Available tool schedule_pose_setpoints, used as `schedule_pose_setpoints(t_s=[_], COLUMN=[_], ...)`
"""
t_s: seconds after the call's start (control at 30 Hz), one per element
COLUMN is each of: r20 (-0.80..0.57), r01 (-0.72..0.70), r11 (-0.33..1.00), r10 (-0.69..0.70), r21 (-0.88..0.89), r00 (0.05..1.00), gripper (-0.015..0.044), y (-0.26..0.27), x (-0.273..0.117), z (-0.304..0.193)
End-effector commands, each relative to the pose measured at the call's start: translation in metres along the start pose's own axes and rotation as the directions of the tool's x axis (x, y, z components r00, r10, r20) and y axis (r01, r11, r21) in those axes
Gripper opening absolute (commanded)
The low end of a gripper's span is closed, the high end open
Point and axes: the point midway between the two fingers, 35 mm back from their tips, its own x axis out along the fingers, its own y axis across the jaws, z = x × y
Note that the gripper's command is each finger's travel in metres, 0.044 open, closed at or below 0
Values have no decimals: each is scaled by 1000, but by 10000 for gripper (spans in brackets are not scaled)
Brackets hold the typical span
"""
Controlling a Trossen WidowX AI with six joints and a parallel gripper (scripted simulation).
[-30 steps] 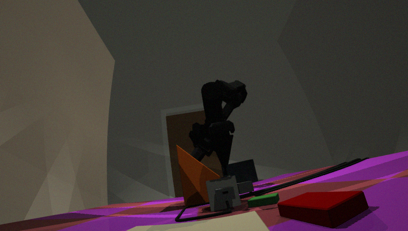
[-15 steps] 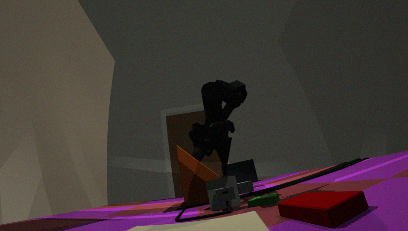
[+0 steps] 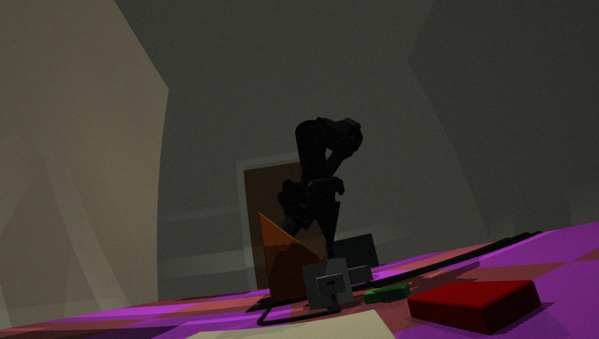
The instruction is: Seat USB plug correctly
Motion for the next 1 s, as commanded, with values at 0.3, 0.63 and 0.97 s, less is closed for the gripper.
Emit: schedule_pose_setpoints(t_s=[0.3, 0.63, 0.97], r20=[0, 1, 1], r01=[0, 0, 0], r11=[1000, 1000, 1000], r10=[0, 0, 0], r21=[-2, -2, -2], r00=[1000, 1000, 1000], gripper=[0, 0, 0], y=[0, 0, 0], x=[-9, -15, -22], z=[0, 0, 0])
